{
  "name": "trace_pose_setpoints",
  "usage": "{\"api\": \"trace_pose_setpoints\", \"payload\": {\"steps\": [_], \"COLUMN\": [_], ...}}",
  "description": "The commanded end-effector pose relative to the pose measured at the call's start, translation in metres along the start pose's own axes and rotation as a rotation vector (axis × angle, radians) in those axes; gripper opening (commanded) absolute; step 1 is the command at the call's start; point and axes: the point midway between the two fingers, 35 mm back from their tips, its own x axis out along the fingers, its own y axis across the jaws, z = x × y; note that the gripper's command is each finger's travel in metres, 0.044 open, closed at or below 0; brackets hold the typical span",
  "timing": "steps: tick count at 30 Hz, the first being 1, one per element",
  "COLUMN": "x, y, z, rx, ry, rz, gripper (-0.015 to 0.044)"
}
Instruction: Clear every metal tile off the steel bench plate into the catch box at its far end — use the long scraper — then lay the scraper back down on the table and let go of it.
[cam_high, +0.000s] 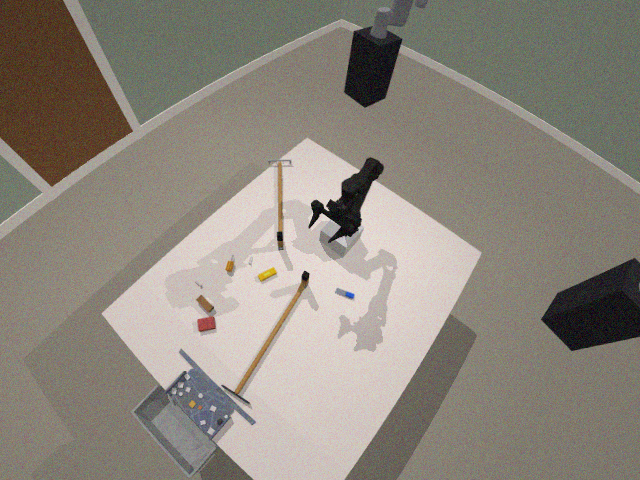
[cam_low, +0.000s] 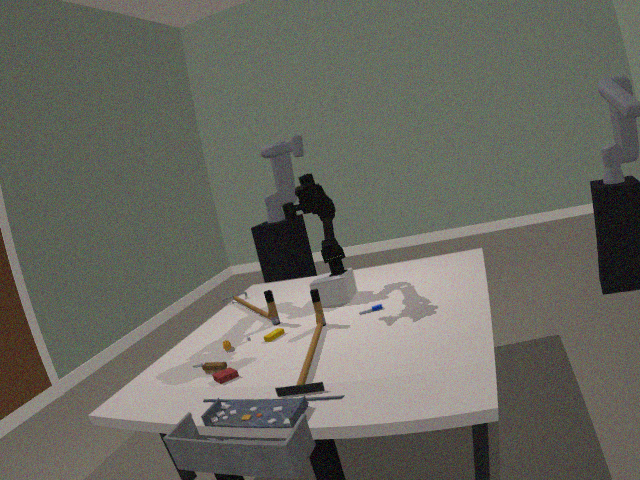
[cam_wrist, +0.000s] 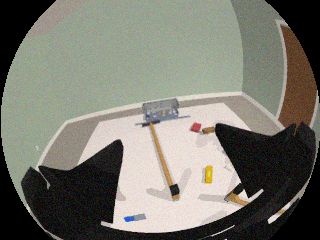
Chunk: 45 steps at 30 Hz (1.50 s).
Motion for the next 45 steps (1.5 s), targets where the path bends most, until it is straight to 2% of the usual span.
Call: {"api": "trace_pose_setpoints", "payload": {"steps": [1, 31, 45], "x": [-0.002, 0.001, 0.026], "y": [-0.001, 0.000, 0.005], "z": [-0.005, -0.002, 0.004], "rx": [0.009, 0.009, -0.021], "ry": [-0.011, -0.010, 0.095], "rz": [-0.006, -0.006, 0.003], "gripper": [0.0440, 0.0440, 0.0440]}}
